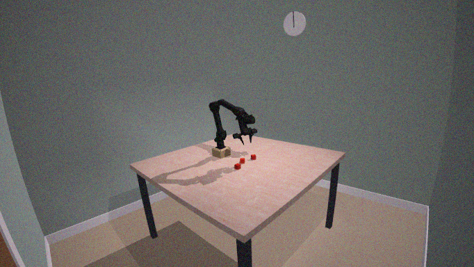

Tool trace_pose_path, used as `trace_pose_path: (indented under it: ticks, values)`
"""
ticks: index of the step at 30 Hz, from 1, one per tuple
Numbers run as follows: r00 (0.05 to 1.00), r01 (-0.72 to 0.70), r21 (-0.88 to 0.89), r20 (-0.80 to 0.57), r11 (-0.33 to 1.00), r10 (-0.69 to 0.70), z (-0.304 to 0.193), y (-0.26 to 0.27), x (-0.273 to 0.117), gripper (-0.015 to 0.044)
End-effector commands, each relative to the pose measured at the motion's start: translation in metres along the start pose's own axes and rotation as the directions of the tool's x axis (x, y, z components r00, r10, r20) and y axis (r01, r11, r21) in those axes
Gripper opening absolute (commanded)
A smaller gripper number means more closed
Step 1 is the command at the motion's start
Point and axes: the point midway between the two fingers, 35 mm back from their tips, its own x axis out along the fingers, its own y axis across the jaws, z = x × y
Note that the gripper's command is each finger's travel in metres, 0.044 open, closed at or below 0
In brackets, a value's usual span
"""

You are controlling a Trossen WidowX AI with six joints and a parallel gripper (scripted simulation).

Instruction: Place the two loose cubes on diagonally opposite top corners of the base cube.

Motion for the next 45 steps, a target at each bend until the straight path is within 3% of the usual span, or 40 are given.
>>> trace_pose_path:
  ticks: [1,6,11,18,45]
  values:
    - [0.996,0.094,0.179,-0.009,0.979,-0.094,0.025,-0.023,0.000,0.0265]
    - [0.983,0.183,0.342,-0.038,0.922,-0.181,0.045,-0.048,0.001,0.0265]
    - [0.983,0.183,0.342,-0.038,0.922,-0.181,0.046,-0.048,0.007,0.0265]
    - [0.983,0.184,0.342,-0.038,0.921,-0.182,0.043,-0.059,0.061,0.0265]
    - [0.983,0.184,0.342,-0.038,0.921,-0.182,0.041,-0.067,0.103,0.0265]
